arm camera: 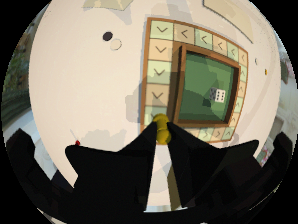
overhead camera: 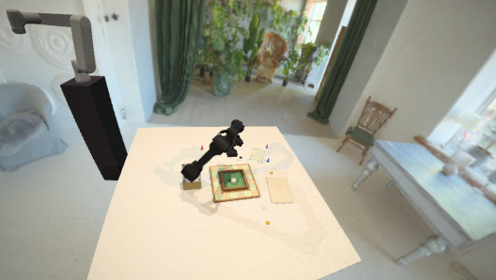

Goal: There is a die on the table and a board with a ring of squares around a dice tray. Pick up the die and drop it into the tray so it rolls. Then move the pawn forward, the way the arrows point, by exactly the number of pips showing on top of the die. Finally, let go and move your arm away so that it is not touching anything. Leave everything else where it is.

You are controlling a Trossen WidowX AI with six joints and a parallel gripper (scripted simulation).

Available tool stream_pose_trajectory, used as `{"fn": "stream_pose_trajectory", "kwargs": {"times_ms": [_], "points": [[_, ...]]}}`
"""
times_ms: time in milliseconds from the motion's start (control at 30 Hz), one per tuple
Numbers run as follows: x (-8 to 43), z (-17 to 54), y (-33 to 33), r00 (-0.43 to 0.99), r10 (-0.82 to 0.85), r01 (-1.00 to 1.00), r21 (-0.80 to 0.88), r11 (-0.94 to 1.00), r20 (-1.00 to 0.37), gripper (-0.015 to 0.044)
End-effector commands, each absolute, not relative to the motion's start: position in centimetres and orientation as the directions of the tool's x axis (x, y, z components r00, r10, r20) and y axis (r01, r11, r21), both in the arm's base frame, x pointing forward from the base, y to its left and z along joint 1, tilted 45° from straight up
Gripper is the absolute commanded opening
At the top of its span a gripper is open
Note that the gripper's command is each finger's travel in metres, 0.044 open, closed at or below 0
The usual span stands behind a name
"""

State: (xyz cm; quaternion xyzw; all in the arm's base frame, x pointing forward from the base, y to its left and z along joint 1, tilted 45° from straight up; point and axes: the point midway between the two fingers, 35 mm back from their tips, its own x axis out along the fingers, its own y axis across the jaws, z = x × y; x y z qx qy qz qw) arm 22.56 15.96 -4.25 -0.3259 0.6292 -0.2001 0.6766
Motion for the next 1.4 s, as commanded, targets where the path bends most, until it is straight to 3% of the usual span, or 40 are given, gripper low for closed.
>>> {"fn": "stream_pose_trajectory", "kwargs": {"times_ms": [0, 700, 1367], "points": [[22.0, -2.7, 17.2, 0.127, -0.676, -0.134, -0.688, 0.713, -0.726, 0.0000], [22.3, 1.5, 9.8, 0.127, -0.665, -0.144, -0.677, 0.722, -0.736, 0.0000], [19.5, 4.1, 1.5, 0.127, -0.673, -0.142, -0.685, 0.714, -0.729, 0.0000]]}}
